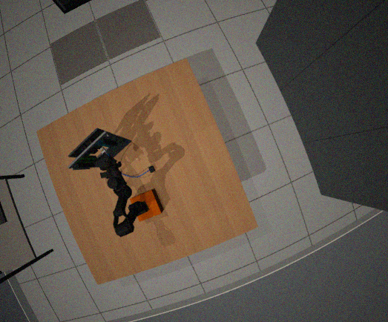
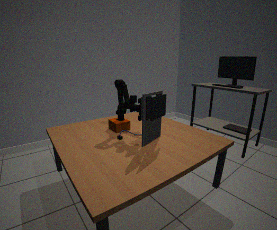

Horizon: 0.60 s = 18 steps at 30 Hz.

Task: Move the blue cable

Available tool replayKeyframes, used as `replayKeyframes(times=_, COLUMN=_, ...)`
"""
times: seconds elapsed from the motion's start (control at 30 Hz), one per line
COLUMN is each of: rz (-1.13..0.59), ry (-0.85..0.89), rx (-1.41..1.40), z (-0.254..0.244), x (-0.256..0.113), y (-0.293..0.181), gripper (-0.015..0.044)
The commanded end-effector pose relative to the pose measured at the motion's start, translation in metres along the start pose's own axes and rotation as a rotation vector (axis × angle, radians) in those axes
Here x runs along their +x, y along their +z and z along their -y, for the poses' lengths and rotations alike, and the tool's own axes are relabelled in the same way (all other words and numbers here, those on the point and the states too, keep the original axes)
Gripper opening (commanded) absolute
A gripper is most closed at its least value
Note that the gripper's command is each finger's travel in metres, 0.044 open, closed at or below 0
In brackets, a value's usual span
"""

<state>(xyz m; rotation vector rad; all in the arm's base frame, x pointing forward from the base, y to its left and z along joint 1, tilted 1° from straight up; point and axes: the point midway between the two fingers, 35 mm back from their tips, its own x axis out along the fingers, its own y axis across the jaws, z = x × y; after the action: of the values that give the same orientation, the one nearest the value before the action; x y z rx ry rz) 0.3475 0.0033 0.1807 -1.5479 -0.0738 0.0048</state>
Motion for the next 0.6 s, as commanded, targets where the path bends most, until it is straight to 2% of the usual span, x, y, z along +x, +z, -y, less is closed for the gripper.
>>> replayKeyframes(times=0.0, rz=-0.002, ry=-0.015, rx=0.004, z=0.0047, x=0.0033, y=0.0002, gripper=0.0)
replayKeyframes(times=0.57, rz=-0.002, ry=-0.016, rx=0.005, z=0.0038, x=0.0061, y=0.0006, gripper=0.0)
